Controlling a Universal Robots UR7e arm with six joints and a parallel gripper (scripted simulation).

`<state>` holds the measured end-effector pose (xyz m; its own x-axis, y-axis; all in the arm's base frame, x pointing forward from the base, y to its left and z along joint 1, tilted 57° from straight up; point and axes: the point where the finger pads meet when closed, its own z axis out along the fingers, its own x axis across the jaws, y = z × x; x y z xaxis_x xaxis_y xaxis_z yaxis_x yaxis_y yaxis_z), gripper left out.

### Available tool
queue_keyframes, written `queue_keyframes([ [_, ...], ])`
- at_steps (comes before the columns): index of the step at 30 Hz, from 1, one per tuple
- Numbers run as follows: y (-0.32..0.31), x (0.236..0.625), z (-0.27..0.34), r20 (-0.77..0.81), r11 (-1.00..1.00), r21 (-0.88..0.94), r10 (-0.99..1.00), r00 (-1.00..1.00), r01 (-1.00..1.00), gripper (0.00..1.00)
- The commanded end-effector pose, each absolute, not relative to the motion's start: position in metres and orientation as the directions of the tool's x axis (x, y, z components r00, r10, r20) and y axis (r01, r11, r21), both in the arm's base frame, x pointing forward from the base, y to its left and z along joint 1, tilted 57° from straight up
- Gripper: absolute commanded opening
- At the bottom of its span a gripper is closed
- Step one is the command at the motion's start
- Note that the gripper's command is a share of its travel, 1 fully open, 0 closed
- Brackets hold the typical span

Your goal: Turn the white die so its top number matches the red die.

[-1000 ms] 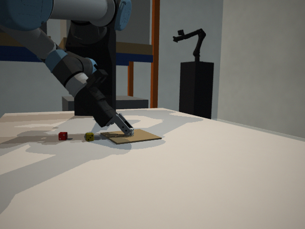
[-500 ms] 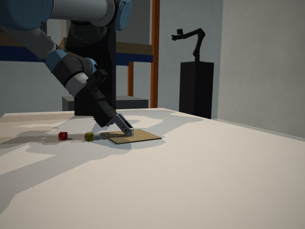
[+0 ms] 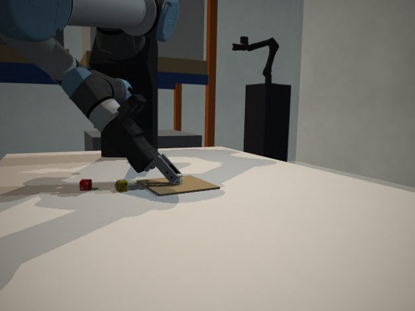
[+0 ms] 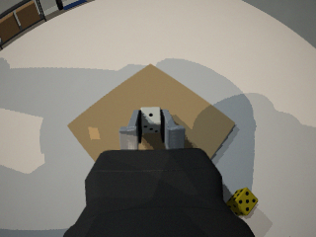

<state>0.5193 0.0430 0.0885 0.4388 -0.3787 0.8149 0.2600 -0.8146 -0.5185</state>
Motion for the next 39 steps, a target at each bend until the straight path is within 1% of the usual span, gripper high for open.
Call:
queue_keyframes([
  [1,0.0432,0.5192,0.0888,0.815,-0.815,-0.518,-0.378,0.438,0.261,0.40],
  [14,0.0432,0.5192,0.0888,0.815,-0.815,-0.518,-0.378,0.438,0.261,0.40],
  [15,0.0432,0.5192,0.0888,0.815,-0.815,-0.518,-0.378,0.438,0.261,0.46],
  [17,0.0432,0.5192,0.0888,0.815,-0.815,-0.518,-0.378,0.438,0.261,0.46],
  [18,0.0432,0.5192,0.0888,0.815,-0.815,-0.518,-0.378,0.438,0.261,0.52],
  [20,0.0432,0.5192,0.0888,0.815,-0.815,-0.518,-0.378,0.438,0.261,0.52],
  [21,0.0432,0.5192,0.0888,0.815,-0.815,-0.518,-0.378,0.438,0.261,0.58],
  [23,0.0432,0.5192,0.0888,0.815,-0.815,-0.518,-0.378,0.438,0.261,0.58],
  [24,0.0432,0.5192,0.0888,0.815,-0.815,-0.518,-0.378,0.438,0.261,0.64],
  [26,0.0432,0.5192,0.0888,0.815,-0.815,-0.518,-0.378,0.438,0.261,0.64],
  [27,0.0432,0.5192,0.0888,0.815,-0.815,-0.518,-0.378,0.438,0.261,0.70],
  [31,0.0432,0.5192,0.0888,0.815,-0.815,-0.518,-0.378,0.438,0.261,0.70],
  [32,0.0432,0.5192,0.0888,0.815,-0.815,-0.518,-0.378,0.438,0.261,1.00],
  [39,0.0432,0.5192,0.0888,0.815,-0.815,-0.518,-0.378,0.438,0.261,1.00],
])
